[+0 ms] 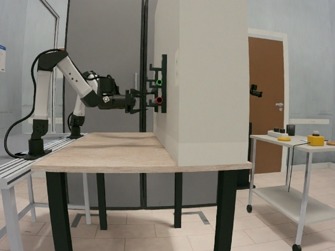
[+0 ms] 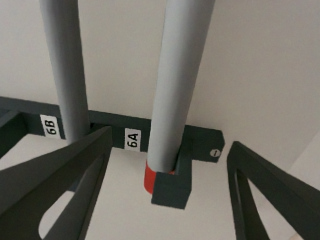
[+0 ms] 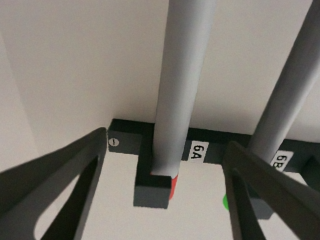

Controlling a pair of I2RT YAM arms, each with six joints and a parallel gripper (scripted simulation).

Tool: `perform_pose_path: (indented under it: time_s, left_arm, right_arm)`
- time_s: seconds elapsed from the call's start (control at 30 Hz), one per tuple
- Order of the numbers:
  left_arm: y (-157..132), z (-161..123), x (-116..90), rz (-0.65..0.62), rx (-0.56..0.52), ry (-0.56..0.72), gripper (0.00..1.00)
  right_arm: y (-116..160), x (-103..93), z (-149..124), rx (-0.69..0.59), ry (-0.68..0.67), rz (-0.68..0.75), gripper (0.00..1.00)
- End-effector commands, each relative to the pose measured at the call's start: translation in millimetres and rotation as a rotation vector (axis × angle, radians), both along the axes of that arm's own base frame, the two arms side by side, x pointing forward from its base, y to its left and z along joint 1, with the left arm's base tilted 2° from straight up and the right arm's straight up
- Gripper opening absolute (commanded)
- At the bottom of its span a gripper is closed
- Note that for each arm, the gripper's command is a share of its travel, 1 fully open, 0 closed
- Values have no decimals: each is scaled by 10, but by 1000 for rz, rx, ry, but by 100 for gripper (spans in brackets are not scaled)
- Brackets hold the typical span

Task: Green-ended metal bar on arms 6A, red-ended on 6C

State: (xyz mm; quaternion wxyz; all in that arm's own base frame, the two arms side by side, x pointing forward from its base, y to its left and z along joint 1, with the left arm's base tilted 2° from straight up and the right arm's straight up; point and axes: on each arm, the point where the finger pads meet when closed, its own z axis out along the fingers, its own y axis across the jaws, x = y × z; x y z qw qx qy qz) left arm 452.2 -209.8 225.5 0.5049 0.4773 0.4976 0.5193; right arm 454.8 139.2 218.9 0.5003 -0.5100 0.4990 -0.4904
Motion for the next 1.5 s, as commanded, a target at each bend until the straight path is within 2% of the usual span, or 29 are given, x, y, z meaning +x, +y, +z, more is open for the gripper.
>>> perform_pose_path:
  time_s: [0.0,1.03,1.47]
  left_arm:
    - [-76,-106,79,-17,24,26,69]
    - [-69,-133,478,-17,24,26,69]
    - [-69,-148,478,-17,24,26,69]
  right_arm:
    - [16,89,85,0,-15,5,69]
    - [26,486,85,0,-15,5,69]
    - [26,486,77,0,-15,5,69]
